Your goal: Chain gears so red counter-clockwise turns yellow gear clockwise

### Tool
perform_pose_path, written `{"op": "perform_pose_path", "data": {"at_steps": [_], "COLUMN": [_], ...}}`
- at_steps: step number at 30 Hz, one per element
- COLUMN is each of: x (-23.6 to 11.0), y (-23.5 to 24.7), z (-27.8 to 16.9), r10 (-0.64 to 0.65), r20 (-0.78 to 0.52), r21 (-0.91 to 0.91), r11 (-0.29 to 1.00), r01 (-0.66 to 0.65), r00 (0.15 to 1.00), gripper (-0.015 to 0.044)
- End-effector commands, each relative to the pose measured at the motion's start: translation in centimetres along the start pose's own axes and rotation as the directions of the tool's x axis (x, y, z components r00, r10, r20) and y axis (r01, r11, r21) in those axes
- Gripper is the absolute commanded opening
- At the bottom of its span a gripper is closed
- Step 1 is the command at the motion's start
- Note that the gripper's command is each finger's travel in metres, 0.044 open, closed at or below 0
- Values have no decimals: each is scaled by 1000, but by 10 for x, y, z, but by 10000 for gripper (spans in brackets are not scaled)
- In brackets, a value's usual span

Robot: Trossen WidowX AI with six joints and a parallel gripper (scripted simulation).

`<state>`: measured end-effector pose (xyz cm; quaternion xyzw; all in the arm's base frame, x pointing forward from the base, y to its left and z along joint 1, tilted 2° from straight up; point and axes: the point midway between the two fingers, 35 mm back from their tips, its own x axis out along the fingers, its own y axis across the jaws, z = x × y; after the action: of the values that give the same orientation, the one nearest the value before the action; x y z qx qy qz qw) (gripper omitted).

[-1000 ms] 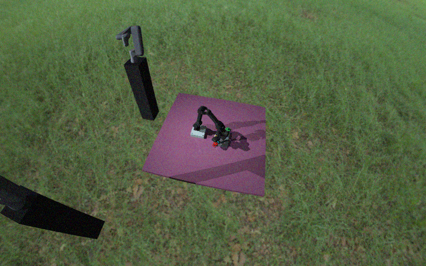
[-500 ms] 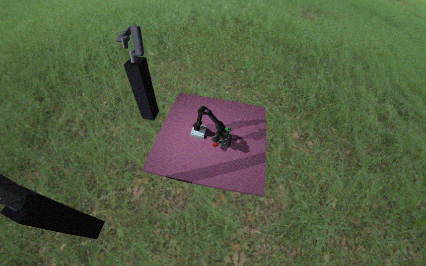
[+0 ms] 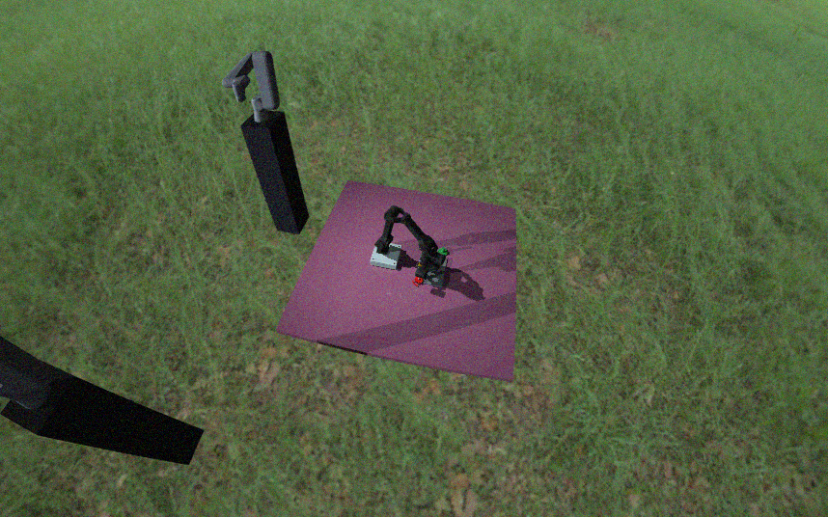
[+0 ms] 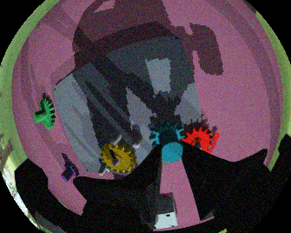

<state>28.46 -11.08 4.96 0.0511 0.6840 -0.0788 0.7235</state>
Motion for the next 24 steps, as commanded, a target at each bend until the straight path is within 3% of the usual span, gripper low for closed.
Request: {"op": "perform_pose_path", "data": {"at_steps": [1,19,24], "x": [1,3,3], "y": [1,0,2], "z": [-1,1,0], "r10": [1,1,1], "r20": [-1,-1,-1], "r21": [-23,411,440], "r11": [1000,912,898], "r01": [-1,-1,-1], "r00": [1000,1000,1000], "gripper": [0,0,0]}}
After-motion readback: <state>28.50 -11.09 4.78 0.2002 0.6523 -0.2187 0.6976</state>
